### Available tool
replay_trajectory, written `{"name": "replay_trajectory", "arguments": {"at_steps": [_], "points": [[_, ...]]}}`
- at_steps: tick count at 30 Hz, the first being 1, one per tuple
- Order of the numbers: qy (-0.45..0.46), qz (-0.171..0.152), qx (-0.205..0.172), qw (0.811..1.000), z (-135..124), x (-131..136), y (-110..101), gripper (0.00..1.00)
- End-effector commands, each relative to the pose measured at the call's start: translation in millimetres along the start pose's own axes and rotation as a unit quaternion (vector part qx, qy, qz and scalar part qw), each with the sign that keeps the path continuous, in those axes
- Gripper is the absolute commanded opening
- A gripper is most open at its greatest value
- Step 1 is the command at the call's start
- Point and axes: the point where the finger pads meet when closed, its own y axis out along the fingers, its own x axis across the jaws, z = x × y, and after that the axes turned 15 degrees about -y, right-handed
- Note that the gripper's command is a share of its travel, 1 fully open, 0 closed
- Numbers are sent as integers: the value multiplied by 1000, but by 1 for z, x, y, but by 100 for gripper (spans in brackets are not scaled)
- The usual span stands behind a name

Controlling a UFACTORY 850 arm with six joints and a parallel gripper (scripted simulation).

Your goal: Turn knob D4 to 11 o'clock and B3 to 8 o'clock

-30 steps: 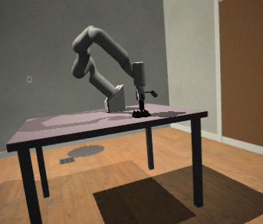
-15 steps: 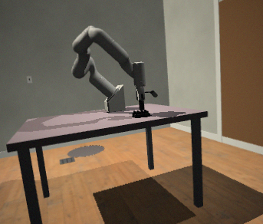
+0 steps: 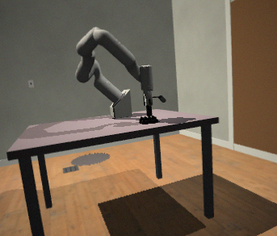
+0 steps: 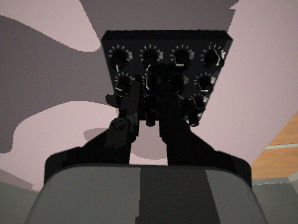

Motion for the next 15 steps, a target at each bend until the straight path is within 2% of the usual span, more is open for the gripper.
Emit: {"name": "replay_trajectory", "arguments": {"at_steps": [1, 15], "points": [[0, -1, 0, 1000, 0, 1, 0, 19], [0, -1, 0, 1000, 0, 1, 6, 19]]}}
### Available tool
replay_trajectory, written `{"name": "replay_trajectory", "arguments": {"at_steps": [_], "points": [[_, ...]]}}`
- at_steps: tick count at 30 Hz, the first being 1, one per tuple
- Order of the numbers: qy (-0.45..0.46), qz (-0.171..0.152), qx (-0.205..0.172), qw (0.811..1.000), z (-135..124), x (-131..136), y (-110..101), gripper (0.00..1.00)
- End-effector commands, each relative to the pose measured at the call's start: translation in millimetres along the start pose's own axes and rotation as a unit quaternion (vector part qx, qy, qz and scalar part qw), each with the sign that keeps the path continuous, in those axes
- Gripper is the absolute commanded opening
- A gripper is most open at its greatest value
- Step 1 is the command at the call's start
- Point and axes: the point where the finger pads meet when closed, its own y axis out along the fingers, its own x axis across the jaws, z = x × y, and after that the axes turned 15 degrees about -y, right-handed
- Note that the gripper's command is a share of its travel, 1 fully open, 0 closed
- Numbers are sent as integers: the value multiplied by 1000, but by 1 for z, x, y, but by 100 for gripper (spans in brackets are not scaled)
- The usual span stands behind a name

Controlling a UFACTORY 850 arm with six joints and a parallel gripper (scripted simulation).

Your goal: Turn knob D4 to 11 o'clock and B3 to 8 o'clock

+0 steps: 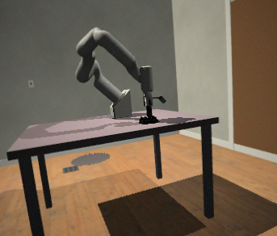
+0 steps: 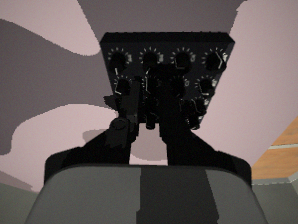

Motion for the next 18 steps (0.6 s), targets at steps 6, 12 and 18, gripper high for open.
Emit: {"name": "replay_trajectory", "arguments": {"at_steps": [6, 12, 18], "points": [[0, -1, 0, 1000, 0, 1, 5, 19], [0, -1, 0, 1000, 0, 1, 6, 19], [0, -1, 0, 1000, 0, 1, 7, 19]]}}
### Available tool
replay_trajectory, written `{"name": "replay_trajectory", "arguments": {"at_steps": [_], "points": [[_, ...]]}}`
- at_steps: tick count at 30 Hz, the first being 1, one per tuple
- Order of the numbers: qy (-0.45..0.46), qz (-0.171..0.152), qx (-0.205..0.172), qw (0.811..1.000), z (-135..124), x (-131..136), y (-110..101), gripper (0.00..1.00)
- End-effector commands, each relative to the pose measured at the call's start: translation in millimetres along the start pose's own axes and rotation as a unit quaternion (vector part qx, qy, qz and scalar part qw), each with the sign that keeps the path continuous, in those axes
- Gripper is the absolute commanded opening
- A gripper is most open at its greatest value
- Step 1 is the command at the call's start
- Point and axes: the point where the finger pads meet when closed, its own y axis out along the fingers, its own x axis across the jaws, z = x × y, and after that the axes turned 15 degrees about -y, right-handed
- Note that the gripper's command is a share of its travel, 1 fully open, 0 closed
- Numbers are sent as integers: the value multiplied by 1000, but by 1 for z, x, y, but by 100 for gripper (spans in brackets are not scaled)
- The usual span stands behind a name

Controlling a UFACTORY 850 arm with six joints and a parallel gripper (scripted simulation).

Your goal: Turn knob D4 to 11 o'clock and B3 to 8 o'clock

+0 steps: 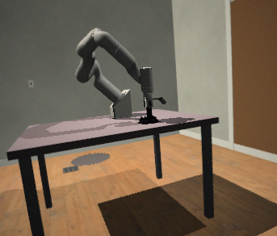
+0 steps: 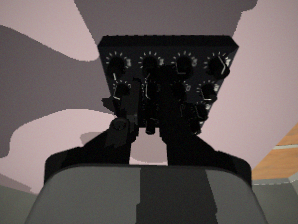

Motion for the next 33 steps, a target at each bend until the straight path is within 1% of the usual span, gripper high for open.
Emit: {"name": "replay_trajectory", "arguments": {"at_steps": [1, 32, 33], "points": [[0, -1, 0, 1000, 0, 1, -1, 19], [0, -1, 0, 1000, 0, 1, -1, 19], [0, -1, 0, 1000, 0, 1, -1, 8]]}}
